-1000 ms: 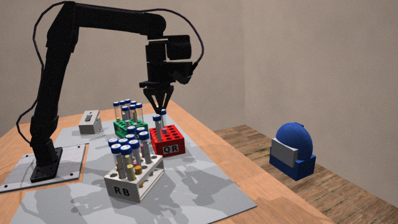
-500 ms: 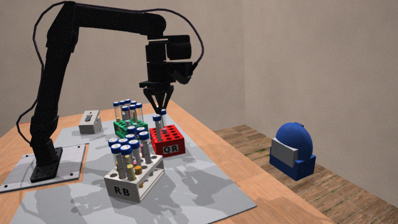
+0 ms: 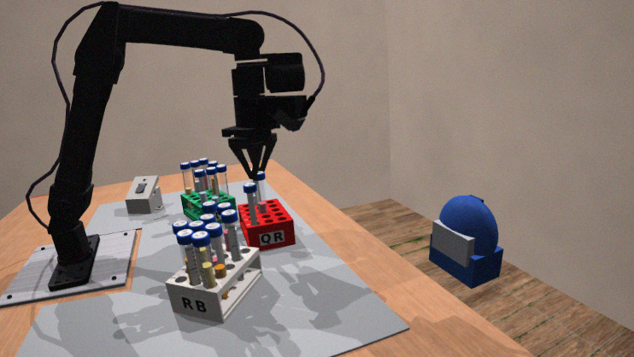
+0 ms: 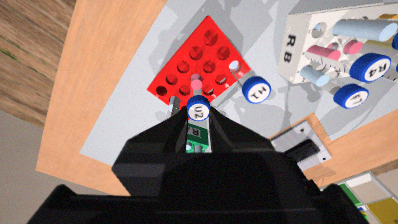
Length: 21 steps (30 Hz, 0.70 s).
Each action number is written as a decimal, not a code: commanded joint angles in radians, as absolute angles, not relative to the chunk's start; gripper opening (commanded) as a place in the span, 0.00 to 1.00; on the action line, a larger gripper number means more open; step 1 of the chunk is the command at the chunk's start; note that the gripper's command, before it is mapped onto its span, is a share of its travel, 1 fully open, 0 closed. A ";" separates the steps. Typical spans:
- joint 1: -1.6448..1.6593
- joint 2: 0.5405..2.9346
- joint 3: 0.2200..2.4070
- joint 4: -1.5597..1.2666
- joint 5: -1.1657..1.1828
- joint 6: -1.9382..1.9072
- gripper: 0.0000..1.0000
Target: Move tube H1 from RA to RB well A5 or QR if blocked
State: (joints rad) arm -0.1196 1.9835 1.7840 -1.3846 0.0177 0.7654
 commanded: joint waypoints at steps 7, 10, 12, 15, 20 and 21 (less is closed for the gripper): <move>-0.105 1.945 1.846 -1.436 0.025 0.772 0.00; -0.105 1.945 1.850 -1.439 0.025 0.773 0.00; -0.105 1.945 1.858 -1.448 0.025 0.773 0.00; -0.104 1.945 1.871 -1.460 0.025 0.774 0.00; -0.103 1.946 1.892 -1.480 0.025 0.775 0.00; -0.103 1.947 1.897 -1.484 0.025 0.776 0.00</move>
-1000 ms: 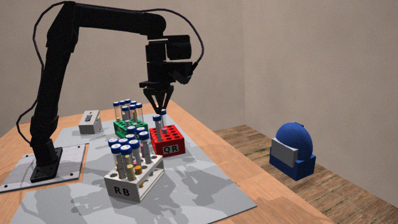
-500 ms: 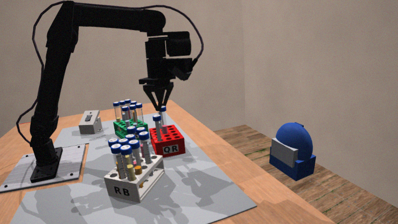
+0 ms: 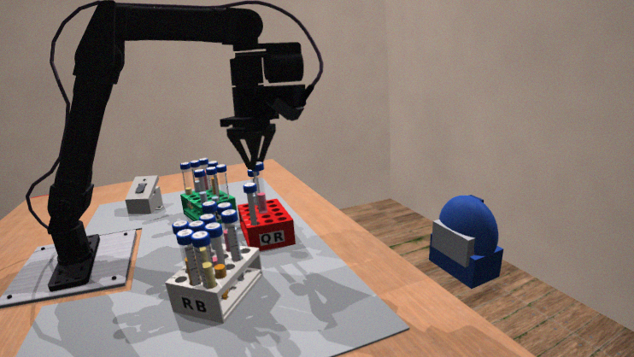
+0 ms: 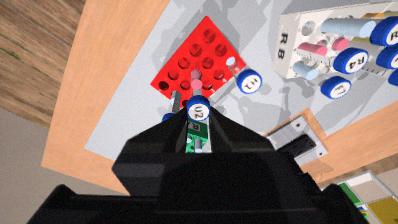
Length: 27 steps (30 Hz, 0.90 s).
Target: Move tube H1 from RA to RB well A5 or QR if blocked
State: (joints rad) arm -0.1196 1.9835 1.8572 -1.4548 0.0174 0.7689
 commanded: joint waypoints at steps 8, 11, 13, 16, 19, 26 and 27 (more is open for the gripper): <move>-0.108 1.949 1.924 -1.510 0.025 0.771 0.00; -0.116 1.950 1.937 -1.521 0.026 0.765 0.00; -0.121 1.950 1.945 -1.530 0.026 0.761 0.00; -0.127 1.950 1.957 -1.542 0.026 0.759 0.00; -0.128 1.951 1.970 -1.554 0.026 0.758 0.00; -0.131 1.970 1.999 -1.567 0.026 0.756 0.00; -0.131 1.978 2.005 -1.569 0.026 0.756 0.00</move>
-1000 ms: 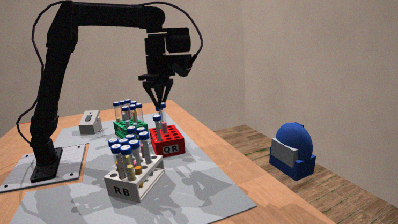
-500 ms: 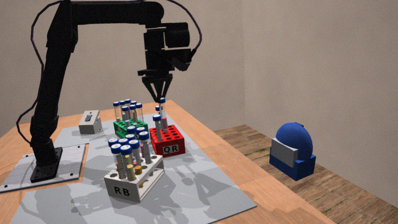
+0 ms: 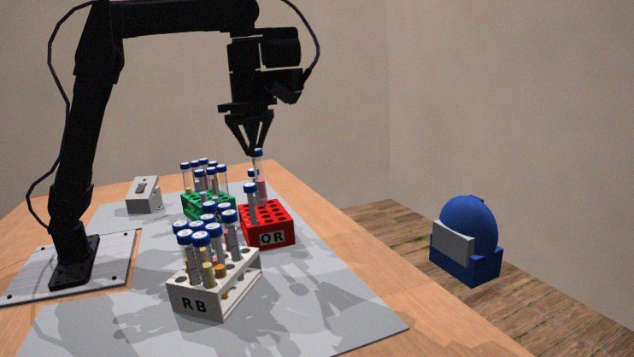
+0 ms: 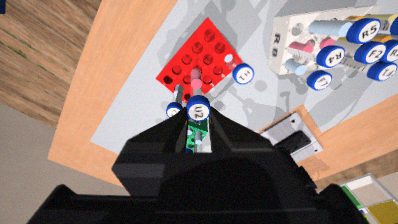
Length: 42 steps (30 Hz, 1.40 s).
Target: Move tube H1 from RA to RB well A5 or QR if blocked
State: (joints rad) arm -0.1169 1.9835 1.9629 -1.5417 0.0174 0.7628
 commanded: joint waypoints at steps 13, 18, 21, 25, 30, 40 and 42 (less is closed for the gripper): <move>-0.107 1.895 1.878 -1.561 0.025 0.772 0.00; -0.105 1.860 1.834 -1.527 0.025 0.774 0.00; -0.104 1.840 1.808 -1.522 0.025 0.774 0.00; -0.103 1.813 1.775 -1.516 0.024 0.775 0.00; -0.103 1.793 1.751 -1.512 0.024 0.775 0.00; -0.101 1.728 1.675 -1.501 0.025 0.777 0.00; -0.101 1.715 1.660 -1.500 0.025 0.777 0.00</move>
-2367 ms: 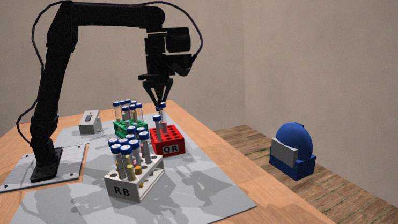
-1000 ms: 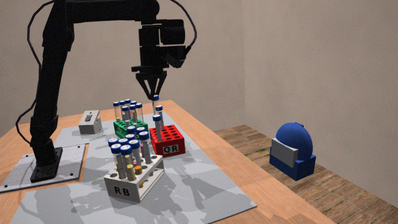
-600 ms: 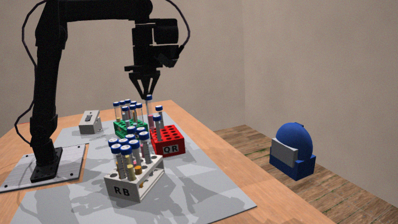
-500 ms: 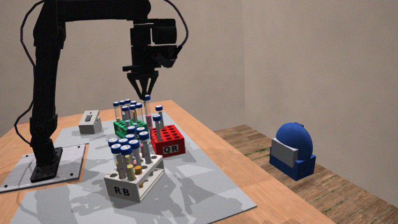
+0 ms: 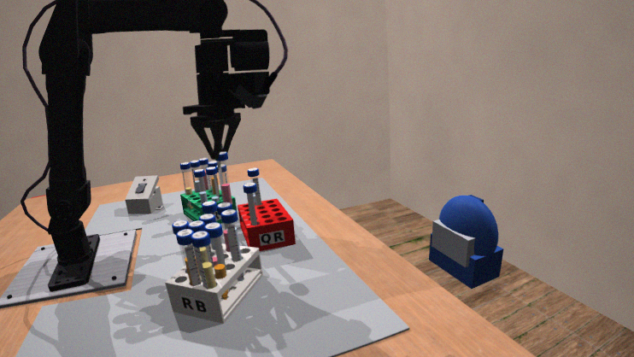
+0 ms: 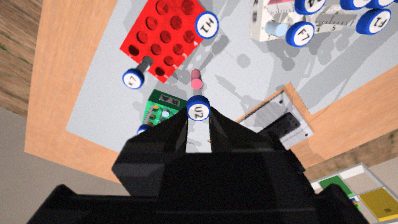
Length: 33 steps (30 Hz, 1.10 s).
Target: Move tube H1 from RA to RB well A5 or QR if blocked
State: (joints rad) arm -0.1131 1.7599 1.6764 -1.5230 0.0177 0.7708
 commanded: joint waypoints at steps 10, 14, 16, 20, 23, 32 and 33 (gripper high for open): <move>-0.123 1.652 1.634 -1.494 0.032 0.634 0.00; -0.121 1.652 1.634 -1.494 0.031 0.506 0.00; -0.121 1.652 1.634 -1.494 0.031 0.441 0.00; -0.097 1.648 1.586 -1.494 0.021 0.414 0.00; -0.089 1.640 1.577 -1.492 0.019 0.419 0.00; -0.002 1.581 1.511 -1.488 0.016 0.519 0.00; 0.008 1.575 1.505 -1.488 0.016 0.530 0.00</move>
